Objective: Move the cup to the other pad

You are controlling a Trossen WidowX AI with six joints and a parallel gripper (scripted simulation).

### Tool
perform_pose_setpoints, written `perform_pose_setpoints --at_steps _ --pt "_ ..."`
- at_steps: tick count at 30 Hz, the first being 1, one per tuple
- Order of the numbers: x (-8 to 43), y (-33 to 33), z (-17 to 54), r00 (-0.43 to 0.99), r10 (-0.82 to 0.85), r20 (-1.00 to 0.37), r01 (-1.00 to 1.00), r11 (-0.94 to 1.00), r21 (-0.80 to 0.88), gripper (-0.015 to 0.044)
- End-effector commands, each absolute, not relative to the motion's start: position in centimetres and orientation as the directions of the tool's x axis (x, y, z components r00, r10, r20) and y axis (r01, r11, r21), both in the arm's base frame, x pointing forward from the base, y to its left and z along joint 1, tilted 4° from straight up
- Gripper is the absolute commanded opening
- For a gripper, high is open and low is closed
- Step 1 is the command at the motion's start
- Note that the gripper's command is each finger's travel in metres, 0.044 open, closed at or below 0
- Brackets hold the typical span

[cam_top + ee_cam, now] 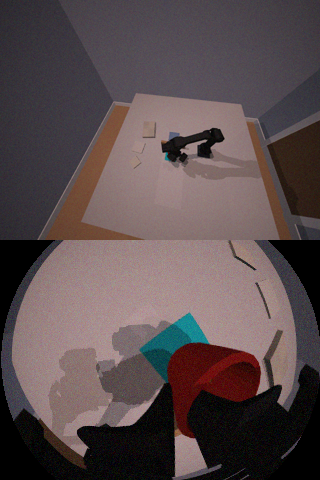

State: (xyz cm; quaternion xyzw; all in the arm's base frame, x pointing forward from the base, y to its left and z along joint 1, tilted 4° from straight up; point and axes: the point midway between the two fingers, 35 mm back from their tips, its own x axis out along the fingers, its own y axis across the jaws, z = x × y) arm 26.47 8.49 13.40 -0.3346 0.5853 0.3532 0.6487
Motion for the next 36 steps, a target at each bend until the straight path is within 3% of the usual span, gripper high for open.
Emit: perform_pose_setpoints --at_steps 1,36 --pt "26.5 8.5 12.9 0.065 0.062 -0.996 -0.848 0.53 -0.023 0.0" --pt "26.7 9.0 8.5 0.065 0.062 -0.996 -0.848 0.53 -0.022 0.0"
